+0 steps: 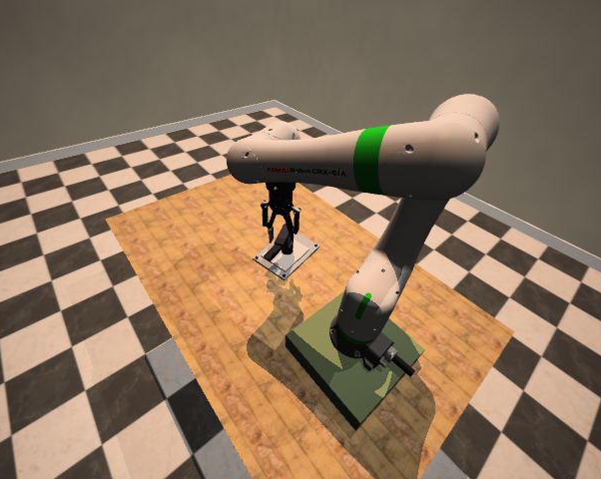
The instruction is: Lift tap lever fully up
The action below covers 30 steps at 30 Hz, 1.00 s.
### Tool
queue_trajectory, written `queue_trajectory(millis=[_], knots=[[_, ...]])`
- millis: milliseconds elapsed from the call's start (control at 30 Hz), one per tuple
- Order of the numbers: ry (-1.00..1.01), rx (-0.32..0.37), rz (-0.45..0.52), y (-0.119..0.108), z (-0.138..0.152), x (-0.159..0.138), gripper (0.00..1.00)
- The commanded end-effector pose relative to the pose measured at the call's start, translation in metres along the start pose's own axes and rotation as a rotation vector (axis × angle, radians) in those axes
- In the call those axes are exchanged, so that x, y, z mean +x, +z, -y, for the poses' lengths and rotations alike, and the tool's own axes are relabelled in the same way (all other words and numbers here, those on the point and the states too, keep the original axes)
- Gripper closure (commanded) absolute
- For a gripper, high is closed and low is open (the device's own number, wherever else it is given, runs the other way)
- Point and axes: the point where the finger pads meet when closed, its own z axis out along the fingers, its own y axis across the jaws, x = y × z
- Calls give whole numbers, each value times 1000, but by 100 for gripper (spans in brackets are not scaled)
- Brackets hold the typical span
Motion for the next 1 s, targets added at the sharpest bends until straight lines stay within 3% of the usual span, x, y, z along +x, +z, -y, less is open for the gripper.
queue_trajectory(millis=[0,967], knots=[[0,0,0,5,0,0,57],[0,0,0,17,0,0,57]])
